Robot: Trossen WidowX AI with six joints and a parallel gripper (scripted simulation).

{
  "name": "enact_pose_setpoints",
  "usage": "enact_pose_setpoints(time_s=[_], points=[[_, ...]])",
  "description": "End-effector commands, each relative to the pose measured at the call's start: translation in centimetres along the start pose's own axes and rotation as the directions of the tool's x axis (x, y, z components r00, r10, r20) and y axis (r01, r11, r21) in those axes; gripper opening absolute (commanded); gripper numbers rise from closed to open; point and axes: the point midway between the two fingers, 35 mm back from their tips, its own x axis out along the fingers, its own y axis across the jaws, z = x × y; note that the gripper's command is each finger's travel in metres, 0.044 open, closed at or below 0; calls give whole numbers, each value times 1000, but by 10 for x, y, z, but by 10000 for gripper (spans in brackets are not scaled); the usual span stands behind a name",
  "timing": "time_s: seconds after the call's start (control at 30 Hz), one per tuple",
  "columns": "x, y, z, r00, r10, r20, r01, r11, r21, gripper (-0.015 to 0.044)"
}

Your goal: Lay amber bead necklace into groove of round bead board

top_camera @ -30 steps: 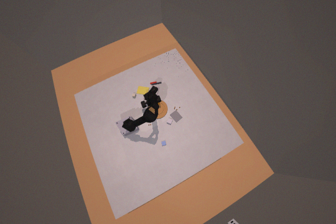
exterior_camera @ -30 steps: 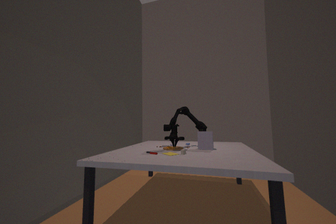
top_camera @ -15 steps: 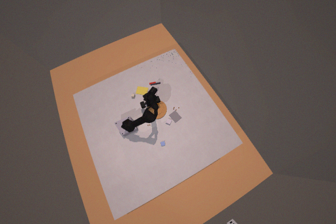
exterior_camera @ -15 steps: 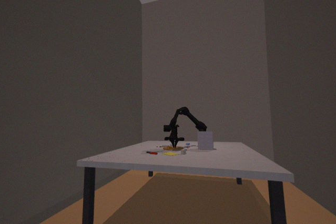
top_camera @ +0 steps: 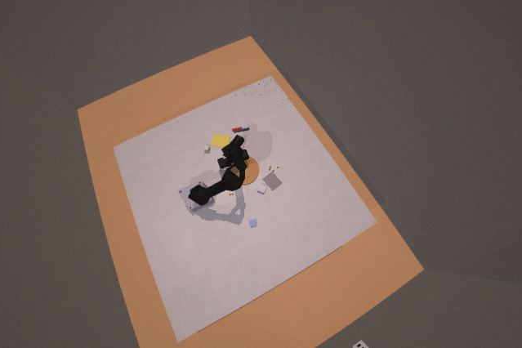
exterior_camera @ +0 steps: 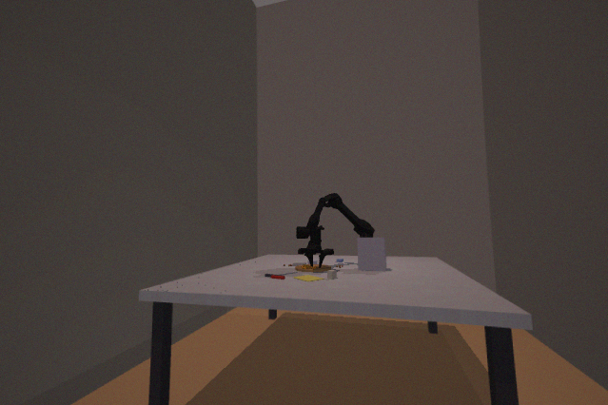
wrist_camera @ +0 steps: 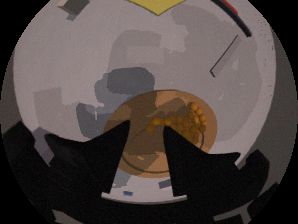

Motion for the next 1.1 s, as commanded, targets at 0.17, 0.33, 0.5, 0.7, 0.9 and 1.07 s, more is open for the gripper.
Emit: enact_pose_setpoints(time_s=[0.17, 0.33, 0.5, 0.7, 0.9, 1.07], points=[[-2, 1, -1, 1000, 2, -3, -2, 1000, -4, 440], [-10, 1, -1, 1000, 5, -4, -5, 1000, -2, 440], [-10, 1, -1, 1000, 5, -4, -5, 1000, -2, 440], [-10, 1, -1, 1000, 5, -4, -5, 1000, -2, 440], [-10, 1, -1, 1000, 5, -4, -5, 1000, -2, 440], [-10, 1, -1, 1000, 5, -4, -5, 1000, -2, 440]])
